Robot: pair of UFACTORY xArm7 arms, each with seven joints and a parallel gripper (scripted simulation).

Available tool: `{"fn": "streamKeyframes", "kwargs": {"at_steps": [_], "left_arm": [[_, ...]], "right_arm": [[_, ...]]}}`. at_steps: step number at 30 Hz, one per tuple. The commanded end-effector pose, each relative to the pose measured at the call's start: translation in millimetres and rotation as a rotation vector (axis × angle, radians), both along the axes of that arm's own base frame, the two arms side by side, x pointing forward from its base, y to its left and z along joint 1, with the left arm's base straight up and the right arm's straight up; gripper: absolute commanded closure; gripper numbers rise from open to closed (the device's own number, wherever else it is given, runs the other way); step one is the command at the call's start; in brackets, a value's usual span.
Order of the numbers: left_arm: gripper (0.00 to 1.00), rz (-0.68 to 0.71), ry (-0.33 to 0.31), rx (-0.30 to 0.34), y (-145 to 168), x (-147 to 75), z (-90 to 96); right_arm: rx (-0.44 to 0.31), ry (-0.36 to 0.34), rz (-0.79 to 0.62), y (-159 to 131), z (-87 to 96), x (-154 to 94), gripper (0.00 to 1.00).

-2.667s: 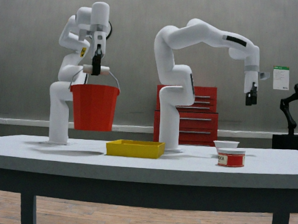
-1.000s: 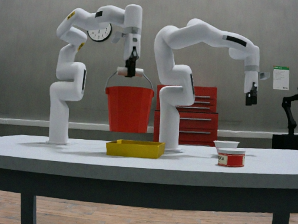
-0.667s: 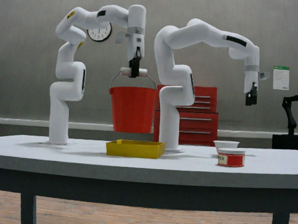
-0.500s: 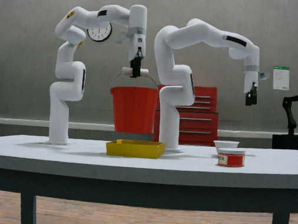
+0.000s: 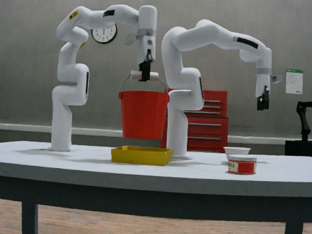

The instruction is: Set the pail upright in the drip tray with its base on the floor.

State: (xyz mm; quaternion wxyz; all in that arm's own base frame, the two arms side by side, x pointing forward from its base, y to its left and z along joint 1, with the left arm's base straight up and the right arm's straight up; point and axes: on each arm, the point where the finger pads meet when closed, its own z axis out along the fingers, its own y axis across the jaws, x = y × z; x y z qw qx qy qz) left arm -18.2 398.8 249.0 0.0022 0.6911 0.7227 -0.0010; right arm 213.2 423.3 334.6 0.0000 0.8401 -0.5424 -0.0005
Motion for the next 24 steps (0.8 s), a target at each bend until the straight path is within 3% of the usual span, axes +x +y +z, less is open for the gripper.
{"fn": "streamKeyframes", "kwargs": {"at_steps": [1, 24], "left_arm": [[0.0, 0.0, 0.0, 0.003, 0.7, -0.2, 1.0], [0.0, 0.0, 0.0, 0.003, 0.7, -0.2, 1.0]], "right_arm": [[0.002, -0.002, 0.0, 2.5, 1.3, 0.0, 1.0], [0.002, -0.002, 0.0, 8.0, 1.3, -1.4, 1.0]]}}
